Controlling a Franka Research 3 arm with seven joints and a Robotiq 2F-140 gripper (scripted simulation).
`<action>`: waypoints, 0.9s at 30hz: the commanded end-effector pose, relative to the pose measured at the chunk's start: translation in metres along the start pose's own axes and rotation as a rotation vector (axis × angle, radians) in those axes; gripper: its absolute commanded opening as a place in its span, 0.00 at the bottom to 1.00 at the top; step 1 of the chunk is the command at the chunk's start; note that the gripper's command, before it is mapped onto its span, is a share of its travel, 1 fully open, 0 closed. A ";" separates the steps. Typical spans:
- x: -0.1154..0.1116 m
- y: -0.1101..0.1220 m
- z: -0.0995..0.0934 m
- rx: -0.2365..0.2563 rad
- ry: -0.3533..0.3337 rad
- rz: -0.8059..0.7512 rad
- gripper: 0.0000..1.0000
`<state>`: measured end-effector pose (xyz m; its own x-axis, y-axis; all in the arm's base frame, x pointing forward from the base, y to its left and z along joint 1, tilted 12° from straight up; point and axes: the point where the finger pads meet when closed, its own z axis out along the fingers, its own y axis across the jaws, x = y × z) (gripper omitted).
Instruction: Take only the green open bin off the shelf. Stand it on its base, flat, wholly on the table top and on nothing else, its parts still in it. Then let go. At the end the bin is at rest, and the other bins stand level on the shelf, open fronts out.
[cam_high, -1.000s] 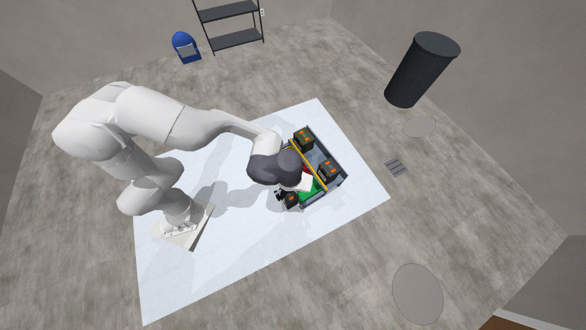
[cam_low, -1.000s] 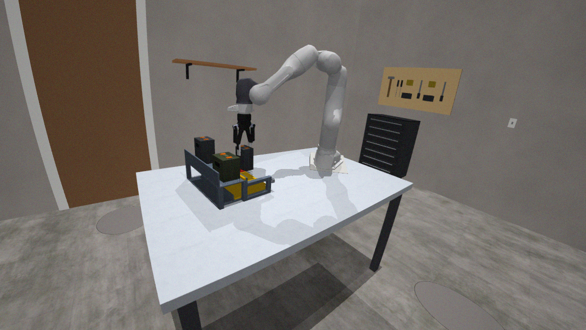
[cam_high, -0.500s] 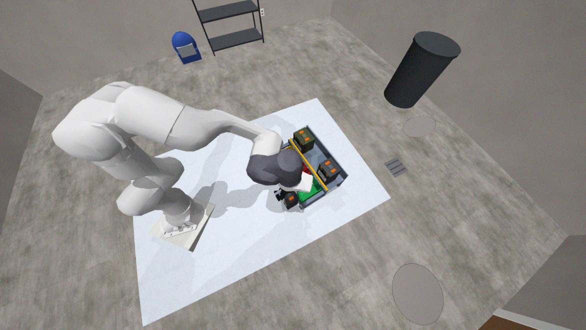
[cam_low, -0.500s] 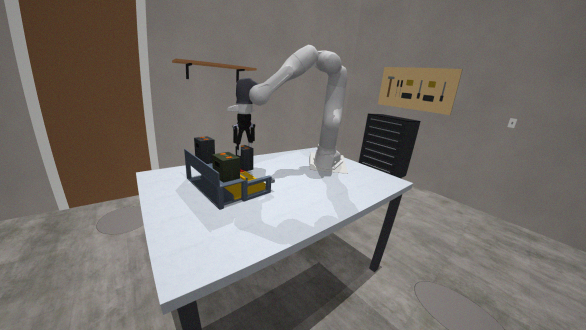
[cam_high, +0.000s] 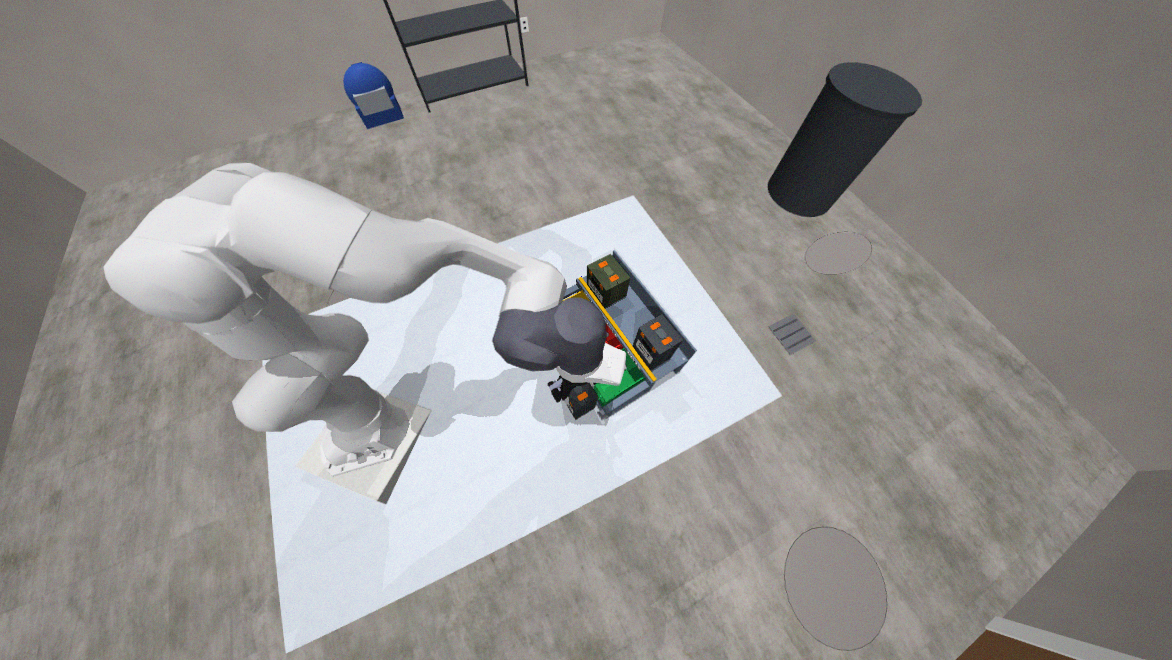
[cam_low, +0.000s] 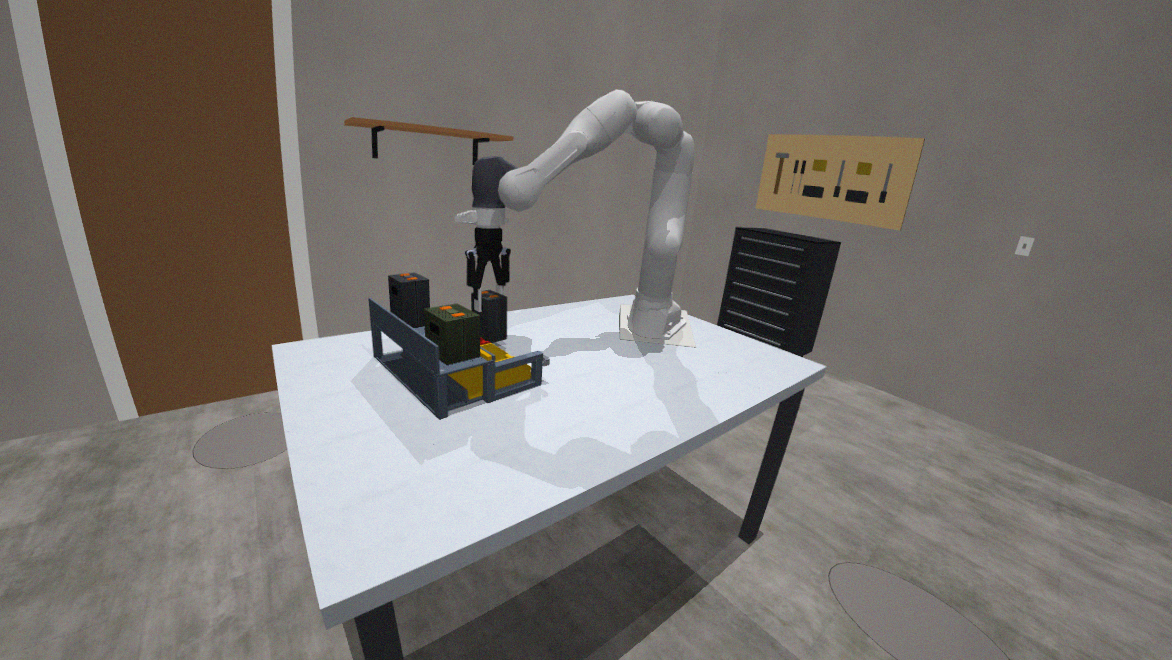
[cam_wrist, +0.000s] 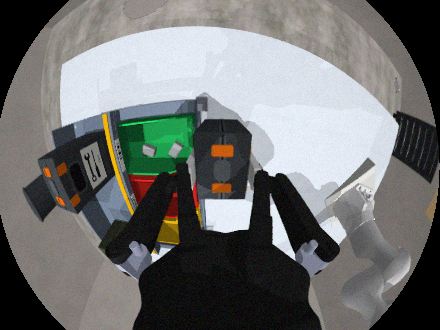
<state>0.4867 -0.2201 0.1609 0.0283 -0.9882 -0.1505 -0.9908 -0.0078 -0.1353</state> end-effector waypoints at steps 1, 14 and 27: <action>0.005 -0.006 -0.009 0.015 0.018 -0.004 0.00; 0.002 -0.003 -0.004 0.007 0.008 -0.002 0.00; 0.005 -0.006 -0.009 0.015 0.018 -0.004 0.00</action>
<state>0.4871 -0.2205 0.1618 0.0286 -0.9884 -0.1491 -0.9906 -0.0080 -0.1367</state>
